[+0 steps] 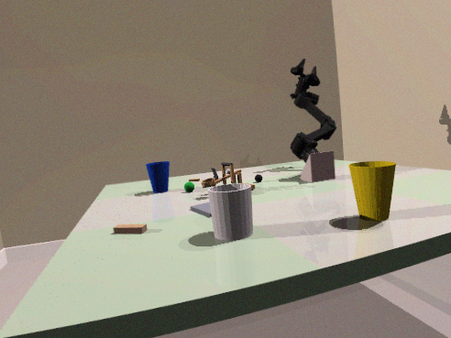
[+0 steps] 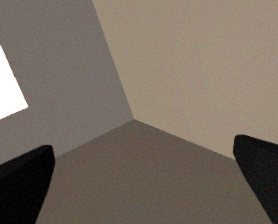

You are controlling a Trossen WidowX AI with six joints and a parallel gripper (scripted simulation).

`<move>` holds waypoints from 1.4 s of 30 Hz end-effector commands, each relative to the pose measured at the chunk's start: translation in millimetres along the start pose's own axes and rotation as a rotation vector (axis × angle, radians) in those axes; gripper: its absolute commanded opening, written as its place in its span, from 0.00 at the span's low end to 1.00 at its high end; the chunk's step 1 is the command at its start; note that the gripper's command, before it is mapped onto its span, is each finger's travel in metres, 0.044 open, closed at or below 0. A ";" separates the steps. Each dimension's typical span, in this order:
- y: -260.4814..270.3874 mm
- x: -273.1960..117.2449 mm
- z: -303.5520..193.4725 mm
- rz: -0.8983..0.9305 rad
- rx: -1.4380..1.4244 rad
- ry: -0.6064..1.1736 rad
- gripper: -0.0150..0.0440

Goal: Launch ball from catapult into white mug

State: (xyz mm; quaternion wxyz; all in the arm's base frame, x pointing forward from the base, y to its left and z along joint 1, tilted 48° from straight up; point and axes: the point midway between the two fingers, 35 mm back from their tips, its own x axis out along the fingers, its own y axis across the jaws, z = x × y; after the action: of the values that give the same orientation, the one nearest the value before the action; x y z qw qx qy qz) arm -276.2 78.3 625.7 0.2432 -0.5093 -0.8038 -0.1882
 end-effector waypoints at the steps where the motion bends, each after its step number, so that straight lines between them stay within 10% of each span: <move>1: 37.1 -2.9 -27.8 0.040 0.148 0.079 1.00; 42: 364.2 -92.5 -100.2 0.419 1.168 0.733 1.00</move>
State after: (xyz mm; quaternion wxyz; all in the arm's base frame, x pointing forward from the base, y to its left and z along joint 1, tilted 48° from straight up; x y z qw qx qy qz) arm 73.2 94.7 684.6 0.7384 -0.3581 -0.5557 0.1333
